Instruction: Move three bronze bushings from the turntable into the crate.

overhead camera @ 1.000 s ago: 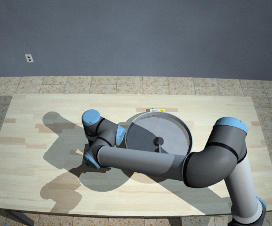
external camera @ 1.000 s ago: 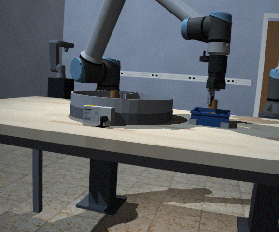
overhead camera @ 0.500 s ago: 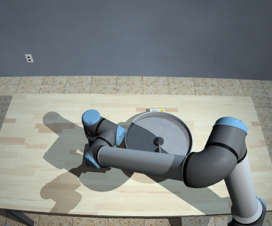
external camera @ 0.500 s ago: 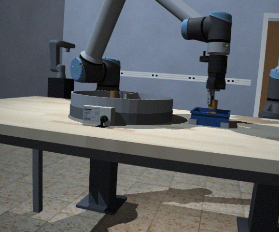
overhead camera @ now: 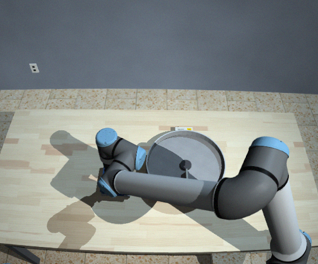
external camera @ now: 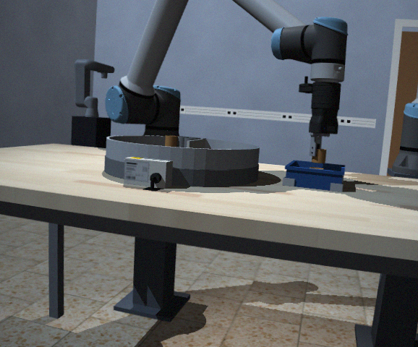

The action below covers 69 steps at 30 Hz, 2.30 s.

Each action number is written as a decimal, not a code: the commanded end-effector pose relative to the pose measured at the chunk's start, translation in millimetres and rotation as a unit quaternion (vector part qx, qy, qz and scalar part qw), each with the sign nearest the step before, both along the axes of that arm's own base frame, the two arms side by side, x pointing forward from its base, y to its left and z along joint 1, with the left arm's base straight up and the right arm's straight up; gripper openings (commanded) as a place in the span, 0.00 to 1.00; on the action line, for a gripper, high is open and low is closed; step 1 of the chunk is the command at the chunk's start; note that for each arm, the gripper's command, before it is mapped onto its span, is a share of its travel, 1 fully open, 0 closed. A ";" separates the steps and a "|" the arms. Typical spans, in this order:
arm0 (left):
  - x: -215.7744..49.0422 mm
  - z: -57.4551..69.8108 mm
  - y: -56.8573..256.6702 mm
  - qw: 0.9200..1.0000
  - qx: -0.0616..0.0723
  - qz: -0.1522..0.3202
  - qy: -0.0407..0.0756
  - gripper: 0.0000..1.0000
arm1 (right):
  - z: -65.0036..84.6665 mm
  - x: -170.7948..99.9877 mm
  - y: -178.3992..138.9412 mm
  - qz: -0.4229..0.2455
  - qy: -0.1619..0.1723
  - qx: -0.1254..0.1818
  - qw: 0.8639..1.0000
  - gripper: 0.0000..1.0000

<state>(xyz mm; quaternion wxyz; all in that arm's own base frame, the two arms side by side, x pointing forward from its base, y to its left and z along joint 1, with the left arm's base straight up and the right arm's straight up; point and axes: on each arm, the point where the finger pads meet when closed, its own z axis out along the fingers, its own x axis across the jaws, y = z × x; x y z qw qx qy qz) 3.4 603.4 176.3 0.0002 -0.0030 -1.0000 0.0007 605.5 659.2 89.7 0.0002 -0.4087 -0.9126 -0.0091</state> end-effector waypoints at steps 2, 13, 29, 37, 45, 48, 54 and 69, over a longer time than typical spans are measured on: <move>0.2 0.8 0.6 1.000 0.001 0.000 0.000 1.00 | 0.8 0.4 0.5 0.000 -0.001 0.001 1.000 0.00; 0.2 0.8 0.6 1.000 0.001 0.000 0.000 1.00 | -9.9 0.4 0.5 0.000 -0.001 0.001 1.000 0.00; 0.2 0.8 0.6 1.000 0.001 0.000 0.000 1.00 | -33.7 0.5 0.5 0.000 -0.001 0.001 1.000 0.00; 0.2 0.8 0.6 1.000 0.001 0.000 0.000 1.00 | -39.3 0.5 0.5 0.000 -0.001 0.001 1.000 0.00; 0.2 0.8 0.6 1.000 0.001 0.000 0.000 1.00 | -40.7 0.5 0.5 0.000 -0.001 0.001 1.000 0.00; 0.2 0.8 0.6 1.000 0.001 0.000 0.000 1.00 | -40.7 0.5 0.5 0.000 -0.001 0.001 1.000 0.00; 0.2 0.8 0.6 1.000 0.001 0.000 0.000 1.00 | -40.7 0.5 0.5 0.000 -0.001 0.001 1.000 0.00; 0.2 0.8 0.6 1.000 0.001 0.000 0.000 1.00 | -40.7 0.5 0.5 0.000 -0.001 0.001 1.000 0.00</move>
